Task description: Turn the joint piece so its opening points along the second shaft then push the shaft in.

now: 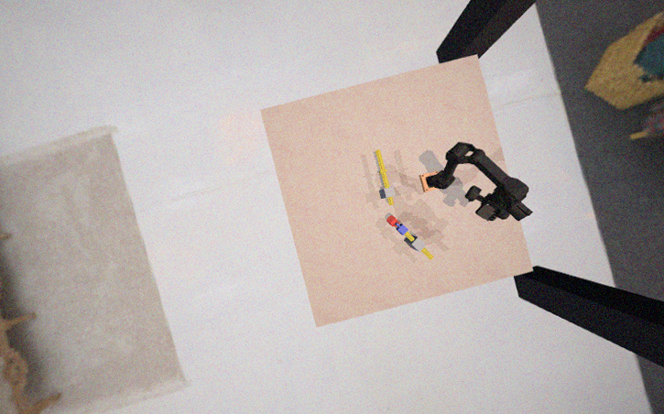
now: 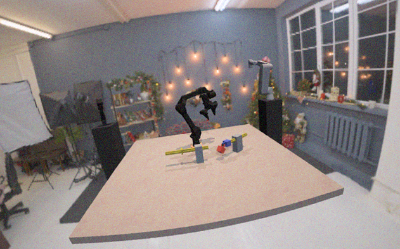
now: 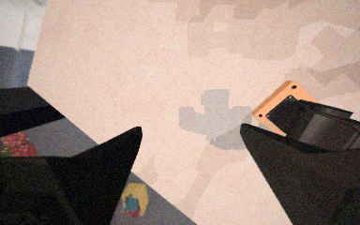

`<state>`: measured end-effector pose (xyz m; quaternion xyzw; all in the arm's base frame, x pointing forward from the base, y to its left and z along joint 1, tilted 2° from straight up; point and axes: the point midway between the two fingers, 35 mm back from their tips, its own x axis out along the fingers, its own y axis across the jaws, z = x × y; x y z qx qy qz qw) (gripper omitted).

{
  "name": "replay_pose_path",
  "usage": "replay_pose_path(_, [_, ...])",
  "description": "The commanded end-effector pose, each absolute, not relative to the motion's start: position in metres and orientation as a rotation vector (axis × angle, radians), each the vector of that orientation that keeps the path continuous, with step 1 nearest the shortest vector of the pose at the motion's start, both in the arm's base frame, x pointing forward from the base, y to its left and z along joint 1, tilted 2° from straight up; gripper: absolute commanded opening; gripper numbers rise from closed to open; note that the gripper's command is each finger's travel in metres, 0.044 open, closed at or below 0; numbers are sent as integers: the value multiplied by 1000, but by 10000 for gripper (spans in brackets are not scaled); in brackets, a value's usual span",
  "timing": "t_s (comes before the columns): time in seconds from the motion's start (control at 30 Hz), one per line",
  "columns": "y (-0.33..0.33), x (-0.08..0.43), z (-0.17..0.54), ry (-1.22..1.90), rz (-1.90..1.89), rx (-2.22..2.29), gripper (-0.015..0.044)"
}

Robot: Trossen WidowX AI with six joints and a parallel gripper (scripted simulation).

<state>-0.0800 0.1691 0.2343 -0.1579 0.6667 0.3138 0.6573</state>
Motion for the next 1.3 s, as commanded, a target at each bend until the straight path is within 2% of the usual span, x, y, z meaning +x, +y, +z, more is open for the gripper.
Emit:
replay_pose_path(0.0, [199, -52, 232, 1498, 625, -316, 440])
replay_pose_path(0.47, [241, 102, 205, 1505, 278, -170, 440])
replay_pose_path(0.7, [219, 197, 187, 1532, 120, -91, 440])
replay_pose_path(0.93, [160, 289, 164, 1564, -5, -17, 440])
replay_pose_path(1.27, [152, 297, 160, 1579, -70, 68, 440])
